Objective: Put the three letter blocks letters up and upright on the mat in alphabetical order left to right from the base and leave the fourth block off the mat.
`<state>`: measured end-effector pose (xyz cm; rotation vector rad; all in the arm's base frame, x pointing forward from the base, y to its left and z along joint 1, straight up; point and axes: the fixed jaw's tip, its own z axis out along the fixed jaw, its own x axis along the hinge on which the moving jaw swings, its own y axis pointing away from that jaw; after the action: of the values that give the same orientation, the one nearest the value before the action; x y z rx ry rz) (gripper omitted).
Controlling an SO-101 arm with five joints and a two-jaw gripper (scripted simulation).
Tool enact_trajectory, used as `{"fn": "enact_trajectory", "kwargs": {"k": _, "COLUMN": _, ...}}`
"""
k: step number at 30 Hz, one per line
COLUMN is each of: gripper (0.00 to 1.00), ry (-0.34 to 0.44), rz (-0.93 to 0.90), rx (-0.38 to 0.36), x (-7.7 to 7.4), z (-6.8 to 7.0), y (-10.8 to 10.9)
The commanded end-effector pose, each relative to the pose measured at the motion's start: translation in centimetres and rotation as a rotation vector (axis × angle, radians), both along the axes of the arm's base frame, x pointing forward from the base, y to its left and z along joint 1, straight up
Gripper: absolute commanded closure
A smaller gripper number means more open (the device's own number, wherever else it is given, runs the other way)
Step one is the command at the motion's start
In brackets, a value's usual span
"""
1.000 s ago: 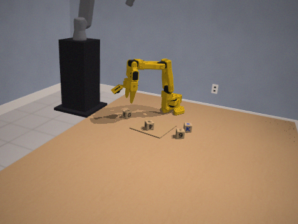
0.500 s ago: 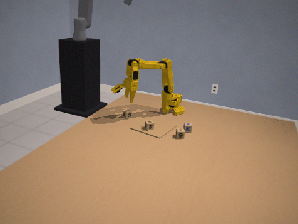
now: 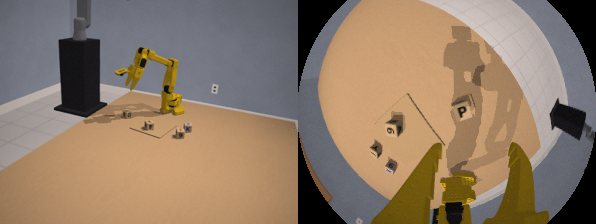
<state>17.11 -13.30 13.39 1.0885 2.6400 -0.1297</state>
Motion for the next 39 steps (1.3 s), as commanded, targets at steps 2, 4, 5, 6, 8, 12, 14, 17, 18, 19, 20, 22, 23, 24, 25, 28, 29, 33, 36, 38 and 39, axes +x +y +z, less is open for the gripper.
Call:
{"fn": "enact_trajectory", "kwargs": {"k": 2, "gripper": 0.65, "ry": -0.152, "rz": -0.007, "rx": -0.125, "x": -0.3, "z": 3.6, "y": 0.1}}
{"fn": "enact_trajectory", "kwargs": {"k": 4, "gripper": 0.65, "ry": -0.181, "rz": -0.007, "rx": -0.149, "x": -0.4, "z": 4.3, "y": 0.3}}
{"fn": "enact_trajectory", "kwargs": {"k": 5, "gripper": 0.65, "ry": -0.192, "rz": -0.007, "rx": -0.158, "x": -0.5, "z": 4.6, "y": 0.3}}
{"fn": "enact_trajectory", "kwargs": {"k": 6, "gripper": 0.65, "ry": -0.201, "rz": -0.007, "rx": -0.166, "x": -0.5, "z": 4.8, "y": 0.4}}
{"fn": "enact_trajectory", "kwargs": {"k": 8, "gripper": 0.65, "ry": -0.211, "rz": -0.007, "rx": -0.174, "x": -0.6, "z": 5.0, "y": 0.4}}
{"fn": "enact_trajectory", "kwargs": {"k": 12, "gripper": 0.65, "ry": -0.215, "rz": -0.007, "rx": -0.177, "x": -0.6, "z": 5.1, "y": 0.4}}
{"fn": "enact_trajectory", "kwargs": {"k": 14, "gripper": 0.65, "ry": -0.215, "rz": -0.007, "rx": -0.177, "x": -0.6, "z": 5.1, "y": 0.4}}
{"fn": "enact_trajectory", "kwargs": {"k": 17, "gripper": 0.65, "ry": -0.218, "rz": -0.006, "rx": -0.17, "x": -0.4, "z": 5.1, "y": 0.6}}
{"fn": "enact_trajectory", "kwargs": {"k": 18, "gripper": 0.65, "ry": -0.221, "rz": -0.006, "rx": -0.165, "x": -0.2, "z": 5.0, "y": 0.7}}
{"fn": "enact_trajectory", "kwargs": {"k": 19, "gripper": 0.65, "ry": -0.225, "rz": -0.006, "rx": -0.157, "x": 0.0, "z": 5.0, "y": 0.9}}
{"fn": "enact_trajectory", "kwargs": {"k": 20, "gripper": 0.65, "ry": -0.23, "rz": -0.005, "rx": -0.147, "x": 0.3, "z": 5.0, "y": 1.2}}
{"fn": "enact_trajectory", "kwargs": {"k": 22, "gripper": 0.65, "ry": -0.242, "rz": -0.004, "rx": -0.12, "x": 1.1, "z": 4.9, "y": 1.9}}
{"fn": "enact_trajectory", "kwargs": {"k": 23, "gripper": 0.65, "ry": -0.249, "rz": -0.003, "rx": -0.103, "x": 1.6, "z": 4.8, "y": 2.4}}
{"fn": "enact_trajectory", "kwargs": {"k": 24, "gripper": 0.65, "ry": -0.255, "rz": -0.002, "rx": -0.085, "x": 2.1, "z": 4.8, "y": 2.9}}
{"fn": "enact_trajectory", "kwargs": {"k": 25, "gripper": 0.65, "ry": -0.262, "rz": -0.002, "rx": -0.065, "x": 2.6, "z": 4.7, "y": 3.5}}
{"fn": "enact_trajectory", "kwargs": {"k": 28, "gripper": 0.65, "ry": -0.277, "rz": 0.0, "rx": 0.001, "x": 4.2, "z": 4.4, "y": 5.7}}
{"fn": "enact_trajectory", "kwargs": {"k": 29, "gripper": 0.65, "ry": -0.277, "rz": 0.0, "rx": 0.001, "x": 4.2, "z": 4.4, "y": 5.7}}
{"fn": "enact_trajectory", "kwargs": {"k": 33, "gripper": 0.65, "ry": -0.283, "rz": 0.001, "rx": 0.067, "x": 5.6, "z": 4.2, "y": 8.1}}
{"fn": "enact_trajectory", "kwargs": {"k": 36, "gripper": 0.65, "ry": -0.282, "rz": 0.001, "rx": 0.122, "x": 6.5, "z": 3.9, "y": 10.2}}
{"fn": "enact_trajectory", "kwargs": {"k": 38, "gripper": 0.65, "ry": -0.28, "rz": 0.001, "rx": 0.149, "x": 6.9, "z": 3.7, "y": 11.4}}
{"fn": "enact_trajectory", "kwargs": {"k": 39, "gripper": 0.65, "ry": -0.279, "rz": 0.001, "rx": 0.159, "x": 7.0, "z": 3.7, "y": 11.8}}
